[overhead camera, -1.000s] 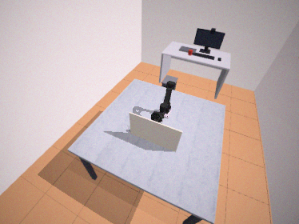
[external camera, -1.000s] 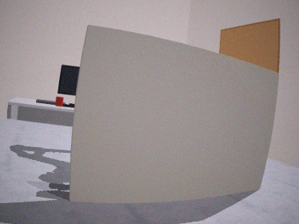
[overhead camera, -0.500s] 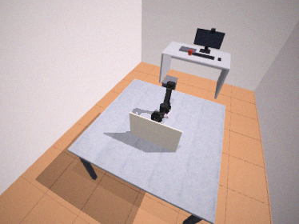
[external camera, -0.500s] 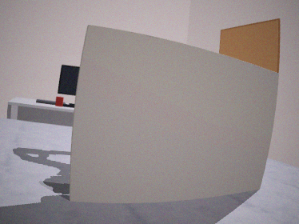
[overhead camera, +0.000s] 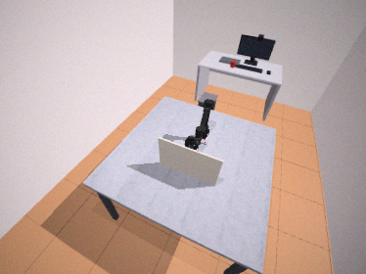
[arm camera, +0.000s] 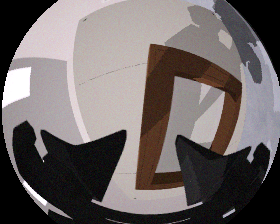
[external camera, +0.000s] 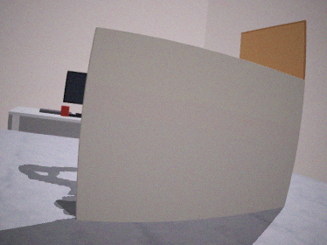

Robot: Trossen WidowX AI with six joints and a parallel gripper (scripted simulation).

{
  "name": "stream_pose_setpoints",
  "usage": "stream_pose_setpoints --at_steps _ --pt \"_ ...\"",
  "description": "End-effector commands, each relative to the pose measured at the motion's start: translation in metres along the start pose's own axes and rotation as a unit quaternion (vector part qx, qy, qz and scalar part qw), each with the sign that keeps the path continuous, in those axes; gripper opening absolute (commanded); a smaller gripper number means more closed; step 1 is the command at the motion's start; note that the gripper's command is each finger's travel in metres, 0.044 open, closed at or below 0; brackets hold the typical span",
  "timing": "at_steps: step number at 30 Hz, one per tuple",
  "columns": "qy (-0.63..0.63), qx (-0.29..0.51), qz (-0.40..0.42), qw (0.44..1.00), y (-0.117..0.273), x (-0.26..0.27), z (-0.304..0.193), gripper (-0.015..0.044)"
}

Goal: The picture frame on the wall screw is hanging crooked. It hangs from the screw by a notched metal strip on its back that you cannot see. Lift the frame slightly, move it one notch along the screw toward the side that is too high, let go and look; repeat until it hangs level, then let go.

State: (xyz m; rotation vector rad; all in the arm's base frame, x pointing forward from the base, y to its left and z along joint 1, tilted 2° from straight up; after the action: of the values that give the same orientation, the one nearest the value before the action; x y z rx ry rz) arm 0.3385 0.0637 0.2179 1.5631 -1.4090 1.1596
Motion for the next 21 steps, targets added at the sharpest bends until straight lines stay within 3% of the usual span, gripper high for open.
stream_pose_setpoints --at_steps 1,14,21 --pt "-0.002 0.002 0.002 1.000 -0.0008 0.0020 -0.0014 0.0260" --pt "-0.002 0.002 0.002 1.000 -0.0009 0.0022 -0.0015 0.0260" --pt "-0.002 0.002 0.002 1.000 -0.0009 0.0022 -0.0015 0.0213"
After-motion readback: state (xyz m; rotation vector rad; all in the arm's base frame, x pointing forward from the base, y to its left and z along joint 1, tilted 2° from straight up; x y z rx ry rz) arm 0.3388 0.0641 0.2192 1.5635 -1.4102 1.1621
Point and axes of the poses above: the point midway between the two fingers, 35 mm back from their tips, its own y axis back along the fingers, its own x axis across the jaws, z = x × y, the point moved 3 cm from there along y, back along the fingers, and after that the axes turned 3 degrees about -y, right-handed, at the moved point
